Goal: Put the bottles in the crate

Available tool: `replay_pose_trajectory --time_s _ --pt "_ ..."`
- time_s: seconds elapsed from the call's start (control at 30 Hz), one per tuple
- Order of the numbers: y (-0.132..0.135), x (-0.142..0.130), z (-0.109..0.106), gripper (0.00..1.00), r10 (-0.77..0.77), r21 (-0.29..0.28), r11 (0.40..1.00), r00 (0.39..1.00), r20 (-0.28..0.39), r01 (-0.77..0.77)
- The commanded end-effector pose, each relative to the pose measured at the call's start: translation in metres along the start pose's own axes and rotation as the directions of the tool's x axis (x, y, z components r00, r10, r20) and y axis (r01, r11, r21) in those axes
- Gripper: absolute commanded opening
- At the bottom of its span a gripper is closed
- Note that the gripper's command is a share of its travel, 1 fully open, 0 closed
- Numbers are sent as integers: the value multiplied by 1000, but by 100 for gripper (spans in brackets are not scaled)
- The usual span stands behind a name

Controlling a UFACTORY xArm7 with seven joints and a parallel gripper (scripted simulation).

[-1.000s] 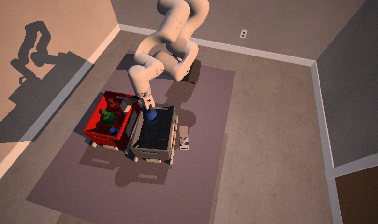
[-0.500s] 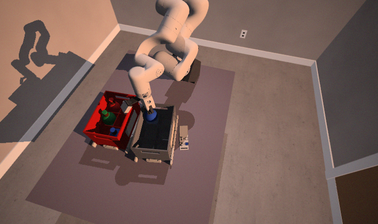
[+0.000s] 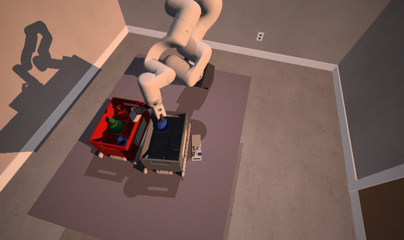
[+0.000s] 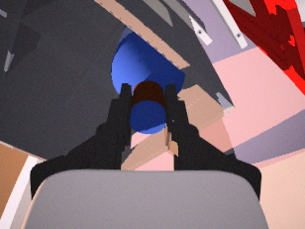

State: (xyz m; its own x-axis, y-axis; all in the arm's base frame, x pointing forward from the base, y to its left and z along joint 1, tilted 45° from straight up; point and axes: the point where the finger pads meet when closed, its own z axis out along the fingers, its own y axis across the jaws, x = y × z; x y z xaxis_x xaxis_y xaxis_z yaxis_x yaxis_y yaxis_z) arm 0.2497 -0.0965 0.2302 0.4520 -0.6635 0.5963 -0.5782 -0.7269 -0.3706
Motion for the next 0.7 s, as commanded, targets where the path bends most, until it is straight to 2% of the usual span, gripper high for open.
replay_pose_trajectory --time_s 0.0,0.67 --pt "-1 1 1 0 0 1 1000 1000 -3 0" --pt "-1 1 10 0 0 1 1000 1000 -3 0"
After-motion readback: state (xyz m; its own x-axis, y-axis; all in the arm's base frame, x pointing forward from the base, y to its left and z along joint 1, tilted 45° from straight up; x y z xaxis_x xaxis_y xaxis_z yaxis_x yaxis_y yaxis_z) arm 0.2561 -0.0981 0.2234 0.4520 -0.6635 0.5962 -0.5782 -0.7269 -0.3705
